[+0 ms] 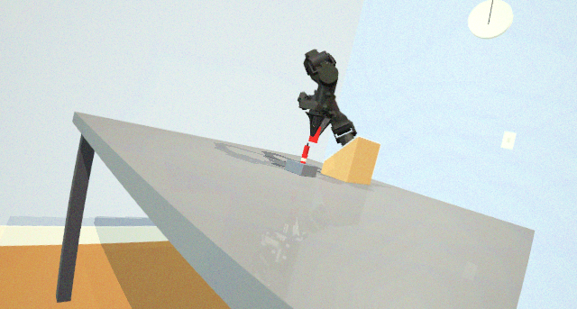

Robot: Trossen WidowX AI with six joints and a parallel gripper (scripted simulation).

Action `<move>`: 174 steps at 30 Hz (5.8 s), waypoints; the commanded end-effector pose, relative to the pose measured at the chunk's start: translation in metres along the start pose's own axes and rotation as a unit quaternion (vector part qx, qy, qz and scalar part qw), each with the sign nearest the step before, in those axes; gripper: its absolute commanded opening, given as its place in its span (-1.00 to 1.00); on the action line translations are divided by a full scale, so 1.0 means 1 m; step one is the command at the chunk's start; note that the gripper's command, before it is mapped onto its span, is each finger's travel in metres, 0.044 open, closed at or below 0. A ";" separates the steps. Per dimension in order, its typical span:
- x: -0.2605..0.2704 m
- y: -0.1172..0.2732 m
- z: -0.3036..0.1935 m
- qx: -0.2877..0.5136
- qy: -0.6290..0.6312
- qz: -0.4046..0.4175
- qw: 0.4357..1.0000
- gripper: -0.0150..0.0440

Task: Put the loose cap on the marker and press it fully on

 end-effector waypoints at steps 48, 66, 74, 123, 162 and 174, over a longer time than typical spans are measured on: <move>-0.019 -0.041 0.024 -0.005 0.004 -0.003 1.000 -0.49; -0.020 -0.050 0.024 -0.005 0.004 -0.003 1.000 -0.49; -0.020 -0.049 0.024 -0.003 0.002 -0.003 1.000 -0.14; -0.019 0.017 0.023 -0.001 0.621 -0.005 0.784 -0.49; -0.019 -0.019 0.024 -0.002 0.620 -0.005 0.784 -0.49; -0.017 -0.016 0.024 -0.002 0.618 0.000 0.786 -0.49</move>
Point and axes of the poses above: the point midway between the two fingers, 35 mm back from their tips, its own y axis back along the fingers, its own x axis across the jaws, z = x × y, the point moved 10 cm from there along y, back along the fingers, and after that the axes turned 2 degrees about y, right-handed, at the moved point
